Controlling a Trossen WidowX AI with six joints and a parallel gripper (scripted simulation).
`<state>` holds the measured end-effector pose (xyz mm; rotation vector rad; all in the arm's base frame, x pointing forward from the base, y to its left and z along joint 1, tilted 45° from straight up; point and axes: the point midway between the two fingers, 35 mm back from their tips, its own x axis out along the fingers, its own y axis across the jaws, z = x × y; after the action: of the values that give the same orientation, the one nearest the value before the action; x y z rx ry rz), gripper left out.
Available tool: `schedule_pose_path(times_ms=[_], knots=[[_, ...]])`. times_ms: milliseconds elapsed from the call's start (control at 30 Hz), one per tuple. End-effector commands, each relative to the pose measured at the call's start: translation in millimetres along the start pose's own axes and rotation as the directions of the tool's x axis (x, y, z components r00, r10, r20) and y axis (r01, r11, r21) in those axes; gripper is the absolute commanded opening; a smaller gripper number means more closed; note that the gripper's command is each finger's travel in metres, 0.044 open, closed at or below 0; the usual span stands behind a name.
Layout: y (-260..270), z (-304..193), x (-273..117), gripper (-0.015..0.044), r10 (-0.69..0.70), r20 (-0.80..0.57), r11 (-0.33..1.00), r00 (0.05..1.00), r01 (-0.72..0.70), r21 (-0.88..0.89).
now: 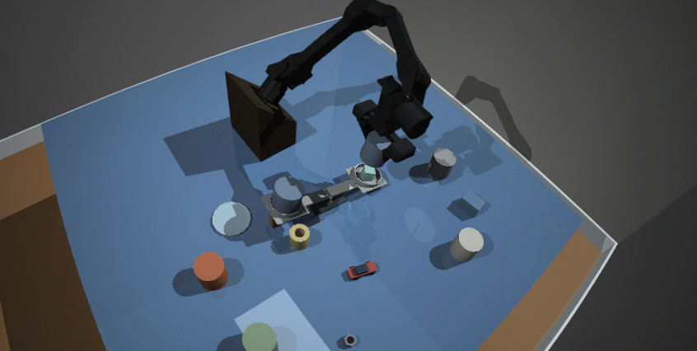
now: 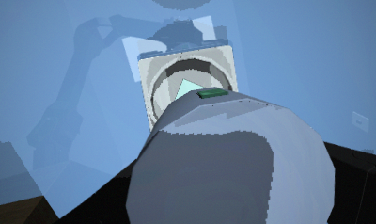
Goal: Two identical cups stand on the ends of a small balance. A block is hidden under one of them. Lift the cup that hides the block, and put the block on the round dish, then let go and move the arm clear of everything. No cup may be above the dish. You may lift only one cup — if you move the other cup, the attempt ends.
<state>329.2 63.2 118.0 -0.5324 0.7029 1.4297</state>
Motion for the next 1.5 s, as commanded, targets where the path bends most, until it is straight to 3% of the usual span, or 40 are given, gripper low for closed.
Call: schedule_pose_path(times_ms=[0, 667, 1100, 1467], knots=[[0, 0, 0, 0.0, 0.0, 0.0, 1.0, 1.0, 0.0, 0.002], [3, 4, 3, 0.0, 0.0, -0.003, 1.0, 1.0, 0.0, 0.002], [69, 71, 41, 0.0, -0.004, -0.012, 1.0, 1.0, 0.004, -0.003], [111, 95, 61, 0.0, -0.003, 0.011, 1.0, 1.0, 0.003, -0.005]])
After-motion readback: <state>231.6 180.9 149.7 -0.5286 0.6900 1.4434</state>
